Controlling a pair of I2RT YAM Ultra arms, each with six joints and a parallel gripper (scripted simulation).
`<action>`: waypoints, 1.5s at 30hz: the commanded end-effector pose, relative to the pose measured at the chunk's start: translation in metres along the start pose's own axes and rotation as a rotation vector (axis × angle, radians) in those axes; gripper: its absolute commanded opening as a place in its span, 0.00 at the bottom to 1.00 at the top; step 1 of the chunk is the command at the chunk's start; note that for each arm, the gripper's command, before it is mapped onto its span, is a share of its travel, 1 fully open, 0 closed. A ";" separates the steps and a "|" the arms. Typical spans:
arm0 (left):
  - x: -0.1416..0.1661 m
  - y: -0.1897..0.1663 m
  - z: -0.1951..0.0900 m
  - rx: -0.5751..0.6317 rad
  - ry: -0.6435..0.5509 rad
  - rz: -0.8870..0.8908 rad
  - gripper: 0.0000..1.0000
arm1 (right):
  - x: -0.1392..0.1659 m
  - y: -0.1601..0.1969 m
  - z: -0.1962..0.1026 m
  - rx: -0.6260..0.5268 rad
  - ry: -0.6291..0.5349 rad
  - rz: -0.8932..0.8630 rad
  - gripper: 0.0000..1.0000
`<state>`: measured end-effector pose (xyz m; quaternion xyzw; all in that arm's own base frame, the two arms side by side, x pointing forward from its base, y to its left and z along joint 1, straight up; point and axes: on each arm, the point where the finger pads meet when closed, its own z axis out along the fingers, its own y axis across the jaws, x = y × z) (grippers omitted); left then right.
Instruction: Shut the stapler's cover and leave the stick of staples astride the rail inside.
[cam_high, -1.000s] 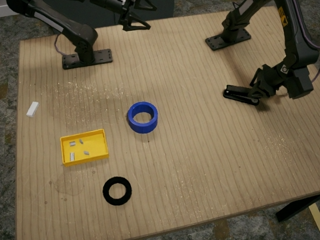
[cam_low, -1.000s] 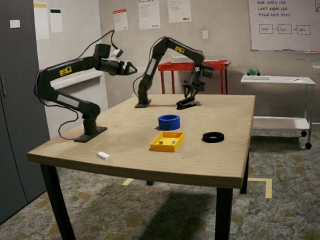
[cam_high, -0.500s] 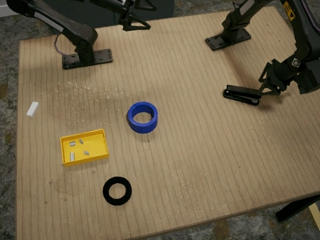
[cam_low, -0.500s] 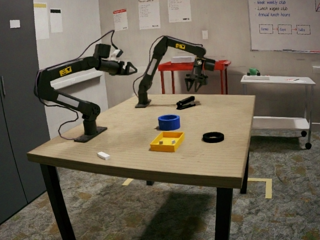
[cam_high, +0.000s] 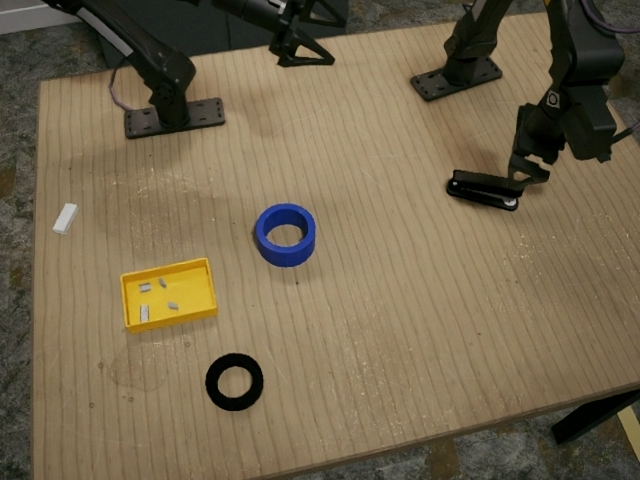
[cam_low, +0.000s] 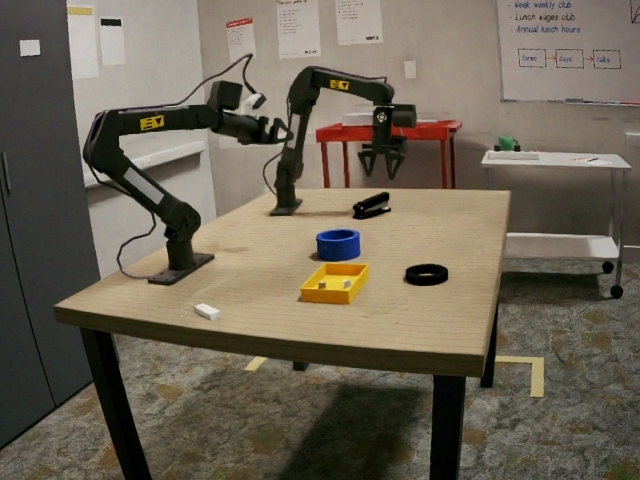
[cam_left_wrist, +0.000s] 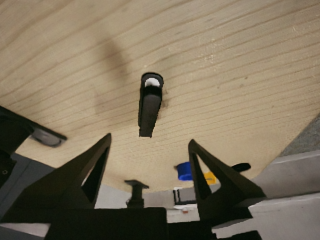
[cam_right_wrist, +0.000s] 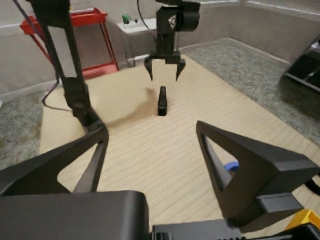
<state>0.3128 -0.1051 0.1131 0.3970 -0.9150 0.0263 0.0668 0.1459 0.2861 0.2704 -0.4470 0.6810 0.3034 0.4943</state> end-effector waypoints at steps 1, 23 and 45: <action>-0.008 0.001 -0.008 0.022 -0.135 -0.037 1.00 | -0.046 -0.009 0.018 0.028 -0.105 0.003 1.00; 0.006 0.005 -0.009 0.014 -0.148 -0.005 1.00 | -0.047 -0.017 0.074 0.032 -0.049 0.009 1.00; 0.013 0.003 -0.006 0.133 -0.543 0.747 1.00 | -0.081 -0.196 -0.008 0.516 -0.197 0.134 1.00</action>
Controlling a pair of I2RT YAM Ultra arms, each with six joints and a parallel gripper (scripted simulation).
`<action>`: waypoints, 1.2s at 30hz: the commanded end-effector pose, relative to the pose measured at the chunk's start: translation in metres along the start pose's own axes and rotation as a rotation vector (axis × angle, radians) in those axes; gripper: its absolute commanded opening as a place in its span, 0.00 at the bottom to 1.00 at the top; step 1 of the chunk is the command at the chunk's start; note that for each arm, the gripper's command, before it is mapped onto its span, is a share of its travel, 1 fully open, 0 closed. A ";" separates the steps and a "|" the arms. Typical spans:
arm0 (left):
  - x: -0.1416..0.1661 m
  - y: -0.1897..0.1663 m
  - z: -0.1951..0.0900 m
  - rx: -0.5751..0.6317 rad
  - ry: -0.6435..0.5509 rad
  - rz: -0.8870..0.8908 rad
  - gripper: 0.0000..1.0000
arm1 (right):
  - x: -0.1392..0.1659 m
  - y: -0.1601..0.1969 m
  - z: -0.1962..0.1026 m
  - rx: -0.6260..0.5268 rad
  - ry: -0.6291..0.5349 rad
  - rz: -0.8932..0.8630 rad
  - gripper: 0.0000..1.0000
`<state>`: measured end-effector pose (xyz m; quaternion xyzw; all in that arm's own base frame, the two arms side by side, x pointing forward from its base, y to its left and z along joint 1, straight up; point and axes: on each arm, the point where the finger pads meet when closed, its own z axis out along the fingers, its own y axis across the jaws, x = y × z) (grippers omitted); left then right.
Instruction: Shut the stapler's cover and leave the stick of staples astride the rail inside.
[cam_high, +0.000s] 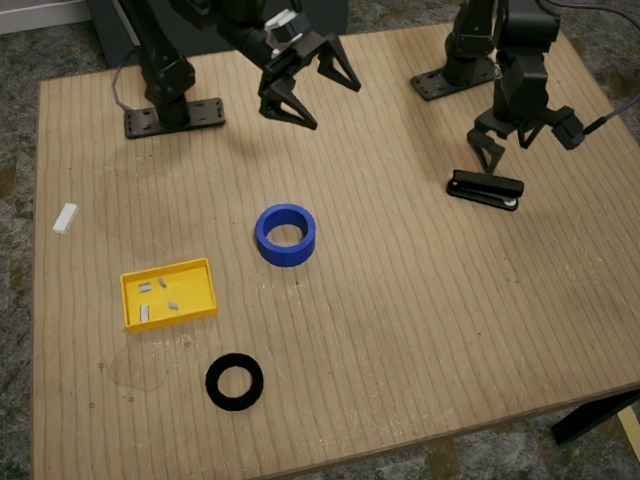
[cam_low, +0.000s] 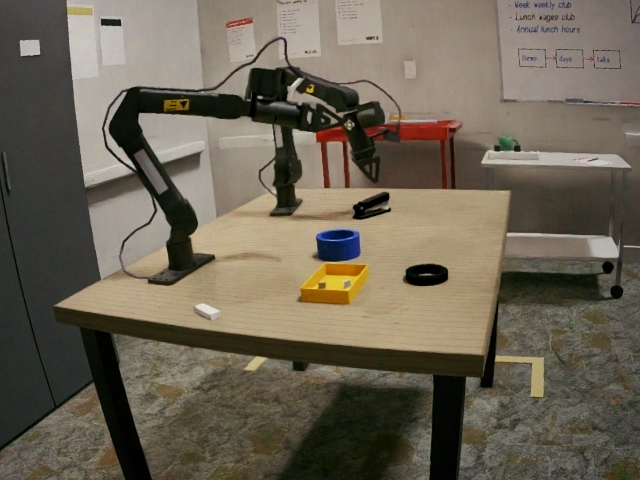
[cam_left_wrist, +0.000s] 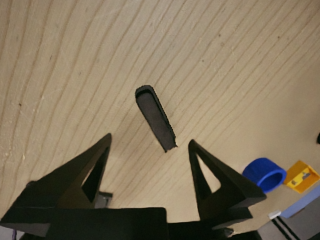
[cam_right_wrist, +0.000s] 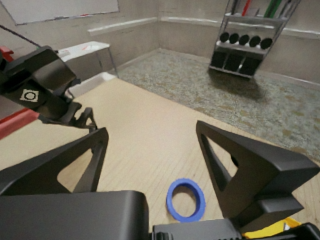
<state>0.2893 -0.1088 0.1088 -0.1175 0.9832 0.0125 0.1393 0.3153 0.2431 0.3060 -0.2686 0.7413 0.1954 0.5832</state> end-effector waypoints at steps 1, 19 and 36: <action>-0.013 -0.006 -0.009 0.076 -0.166 0.187 1.00 | -0.050 -0.038 -0.016 0.094 -0.132 0.027 1.00; 0.014 -0.002 -0.008 0.187 -0.419 0.714 1.00 | -0.079 -0.199 -0.098 0.560 -0.249 0.092 1.00; 0.023 0.008 -0.003 0.184 -0.434 0.755 1.00 | -0.084 -0.232 -0.129 0.679 -0.274 0.095 1.00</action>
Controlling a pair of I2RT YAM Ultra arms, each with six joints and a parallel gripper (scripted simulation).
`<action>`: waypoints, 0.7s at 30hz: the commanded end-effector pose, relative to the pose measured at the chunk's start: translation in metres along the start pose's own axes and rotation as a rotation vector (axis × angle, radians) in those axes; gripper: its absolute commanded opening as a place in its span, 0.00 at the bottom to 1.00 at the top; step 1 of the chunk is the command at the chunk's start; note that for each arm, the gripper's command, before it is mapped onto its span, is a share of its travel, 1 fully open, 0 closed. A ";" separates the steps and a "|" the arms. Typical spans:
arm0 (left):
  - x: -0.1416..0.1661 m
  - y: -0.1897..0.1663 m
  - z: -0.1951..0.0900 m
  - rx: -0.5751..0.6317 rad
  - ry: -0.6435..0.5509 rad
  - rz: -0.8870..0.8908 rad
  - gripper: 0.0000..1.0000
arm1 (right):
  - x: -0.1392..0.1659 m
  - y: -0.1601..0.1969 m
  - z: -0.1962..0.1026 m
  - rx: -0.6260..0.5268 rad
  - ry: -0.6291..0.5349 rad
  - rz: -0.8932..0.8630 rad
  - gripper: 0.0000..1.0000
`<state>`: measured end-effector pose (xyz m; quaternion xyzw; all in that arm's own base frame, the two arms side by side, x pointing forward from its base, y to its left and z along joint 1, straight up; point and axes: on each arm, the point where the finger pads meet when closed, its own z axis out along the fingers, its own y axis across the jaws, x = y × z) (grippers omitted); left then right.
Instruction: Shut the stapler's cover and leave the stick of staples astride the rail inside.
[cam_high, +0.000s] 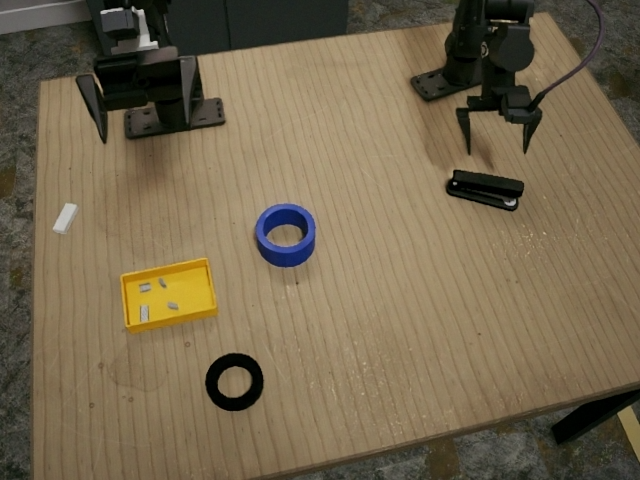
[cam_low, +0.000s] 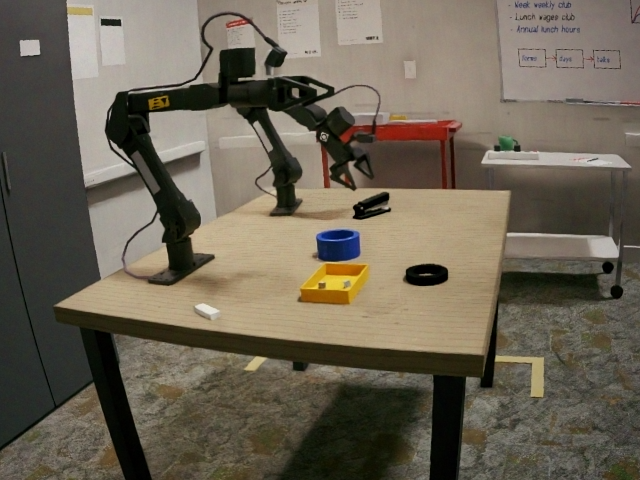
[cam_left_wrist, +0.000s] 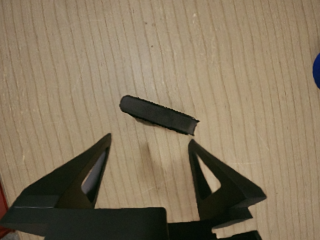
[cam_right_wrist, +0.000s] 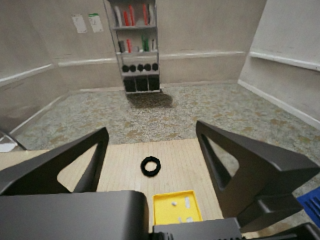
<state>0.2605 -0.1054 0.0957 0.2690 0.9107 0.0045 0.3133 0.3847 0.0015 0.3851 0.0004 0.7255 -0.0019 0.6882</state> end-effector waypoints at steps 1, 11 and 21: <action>-0.009 0.003 -0.005 -0.004 -0.053 0.000 1.00 | -0.038 -0.003 -0.010 0.003 -0.099 0.006 1.00; -0.014 0.002 -0.008 0.006 -0.066 0.012 1.00 | -0.026 -0.001 -0.006 -0.003 -0.065 0.002 1.00; -0.106 0.082 -0.093 -0.140 -0.463 -0.165 1.00 | -0.026 -0.001 -0.006 -0.003 -0.065 0.002 1.00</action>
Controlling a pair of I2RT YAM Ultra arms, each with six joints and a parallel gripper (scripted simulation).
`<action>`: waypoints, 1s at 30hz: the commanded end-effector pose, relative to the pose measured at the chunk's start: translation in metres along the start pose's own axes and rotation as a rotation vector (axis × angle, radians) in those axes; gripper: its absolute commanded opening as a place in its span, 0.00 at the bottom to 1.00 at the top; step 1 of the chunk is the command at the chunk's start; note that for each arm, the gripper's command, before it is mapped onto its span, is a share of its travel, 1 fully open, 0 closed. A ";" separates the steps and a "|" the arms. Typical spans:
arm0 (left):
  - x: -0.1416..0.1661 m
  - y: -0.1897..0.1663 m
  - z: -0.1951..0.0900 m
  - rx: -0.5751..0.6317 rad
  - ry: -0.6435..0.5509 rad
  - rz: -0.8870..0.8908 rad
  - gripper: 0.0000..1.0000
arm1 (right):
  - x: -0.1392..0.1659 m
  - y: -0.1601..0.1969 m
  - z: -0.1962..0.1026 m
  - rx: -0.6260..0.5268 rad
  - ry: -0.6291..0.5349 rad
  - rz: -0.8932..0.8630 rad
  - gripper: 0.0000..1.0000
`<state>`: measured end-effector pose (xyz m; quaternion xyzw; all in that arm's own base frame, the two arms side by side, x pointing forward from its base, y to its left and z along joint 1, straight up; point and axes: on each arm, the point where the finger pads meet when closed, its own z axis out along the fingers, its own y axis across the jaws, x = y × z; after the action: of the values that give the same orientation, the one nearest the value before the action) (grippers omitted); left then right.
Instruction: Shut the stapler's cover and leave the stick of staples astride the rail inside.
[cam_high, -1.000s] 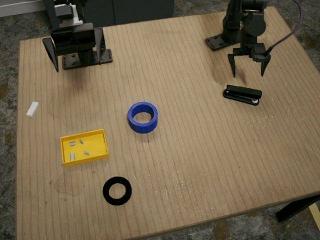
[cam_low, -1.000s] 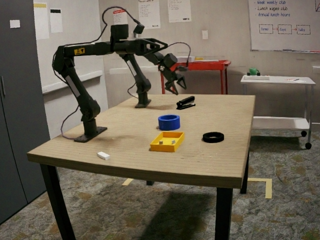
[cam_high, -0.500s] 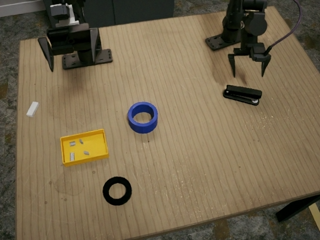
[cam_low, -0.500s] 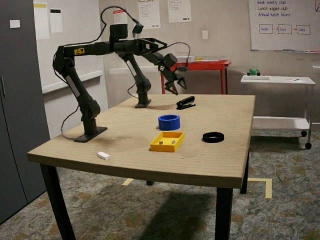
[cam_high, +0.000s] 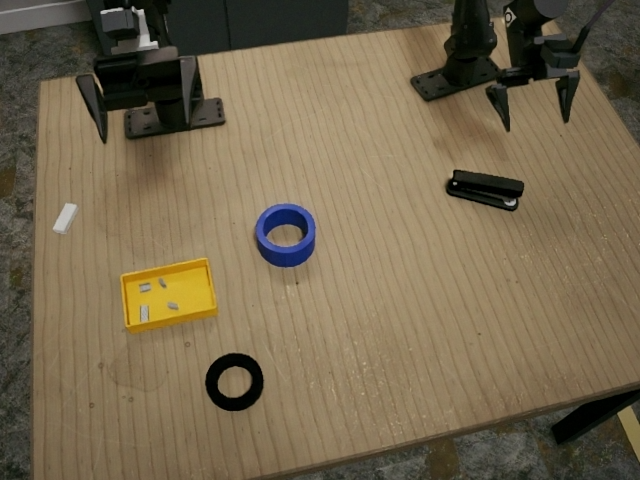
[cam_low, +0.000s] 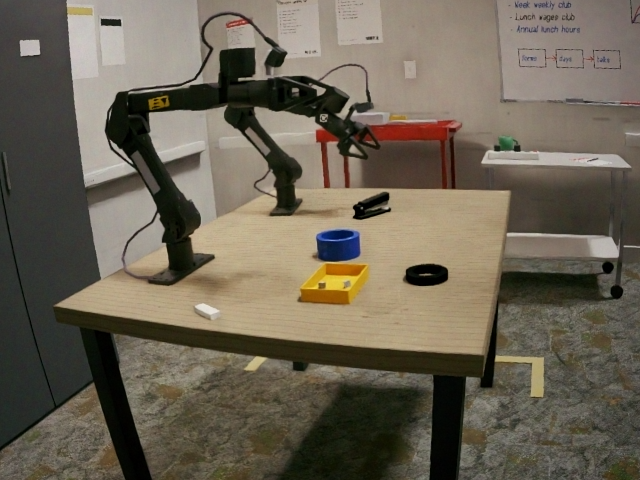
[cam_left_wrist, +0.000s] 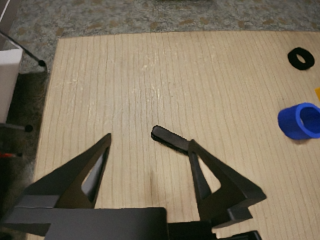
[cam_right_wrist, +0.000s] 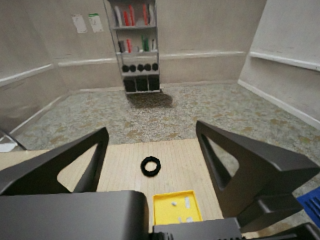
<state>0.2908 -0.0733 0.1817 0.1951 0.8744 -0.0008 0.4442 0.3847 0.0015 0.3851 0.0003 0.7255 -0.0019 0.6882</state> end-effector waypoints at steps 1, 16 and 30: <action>-0.062 0.020 -0.018 -0.026 -0.198 -0.052 1.00 | -0.026 -0.001 -0.006 -0.003 -0.065 0.002 1.00; -0.198 0.137 -0.084 -0.287 -0.639 -0.284 1.00 | -0.026 -0.001 -0.006 -0.003 -0.065 0.002 1.00; -0.203 0.142 -0.083 -0.292 -0.636 -0.281 1.00 | -0.026 -0.001 -0.006 -0.003 -0.065 0.002 1.00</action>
<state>0.3809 -0.0005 0.3922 0.0037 0.7202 0.0003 0.6938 0.3847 0.0015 0.3851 0.0003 0.7255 -0.0019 0.6882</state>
